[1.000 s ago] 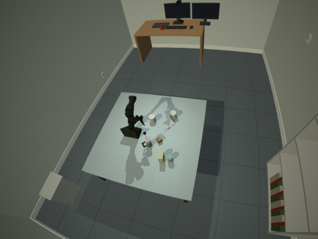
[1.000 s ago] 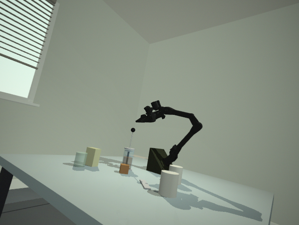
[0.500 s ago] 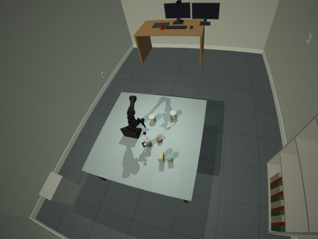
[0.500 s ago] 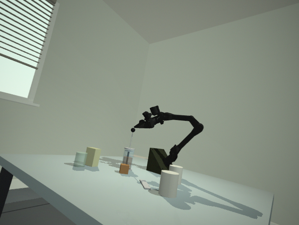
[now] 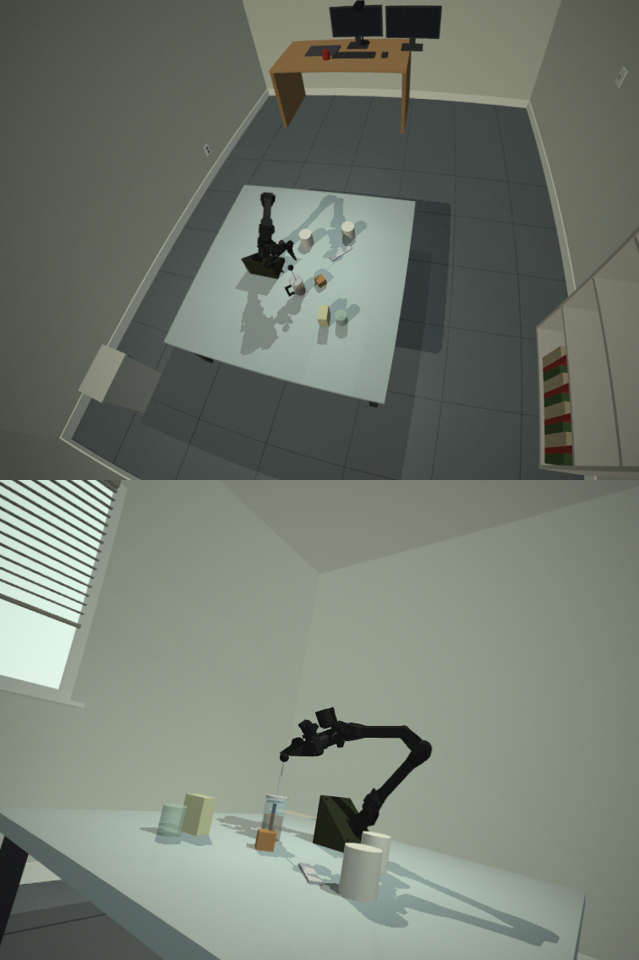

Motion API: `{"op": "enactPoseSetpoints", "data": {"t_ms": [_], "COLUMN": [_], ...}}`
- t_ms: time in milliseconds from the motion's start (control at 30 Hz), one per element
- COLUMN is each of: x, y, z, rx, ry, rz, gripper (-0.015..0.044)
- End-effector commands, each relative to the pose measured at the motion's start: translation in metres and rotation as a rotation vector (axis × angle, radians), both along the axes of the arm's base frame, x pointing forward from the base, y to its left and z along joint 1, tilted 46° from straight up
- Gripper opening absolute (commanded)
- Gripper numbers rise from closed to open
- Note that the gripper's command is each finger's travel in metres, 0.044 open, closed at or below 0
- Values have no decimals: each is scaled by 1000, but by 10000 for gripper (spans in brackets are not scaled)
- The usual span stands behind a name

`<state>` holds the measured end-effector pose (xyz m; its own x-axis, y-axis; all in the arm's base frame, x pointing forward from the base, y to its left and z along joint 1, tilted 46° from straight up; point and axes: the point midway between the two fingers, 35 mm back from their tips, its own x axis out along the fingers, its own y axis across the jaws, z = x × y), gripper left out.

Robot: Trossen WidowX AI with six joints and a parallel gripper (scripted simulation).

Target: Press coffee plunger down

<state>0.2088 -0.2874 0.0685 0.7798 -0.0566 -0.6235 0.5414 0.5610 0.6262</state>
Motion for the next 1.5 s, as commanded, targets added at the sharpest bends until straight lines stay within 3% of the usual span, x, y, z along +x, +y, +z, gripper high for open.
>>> {"op": "enactPoseSetpoints", "data": {"t_ms": [0, 100, 467, 600, 1467], "x": [4, 6, 6, 6, 13], "y": [3, 3, 3, 3, 18], "z": [-8, -9, -9, -9, -32], "rx": [14, 14, 14, 14, 14], "ry": [5, 5, 5, 5, 6], "rz": [-1, -1, -1, -1, -1], "gripper": [440, 440, 151, 127, 127]}}
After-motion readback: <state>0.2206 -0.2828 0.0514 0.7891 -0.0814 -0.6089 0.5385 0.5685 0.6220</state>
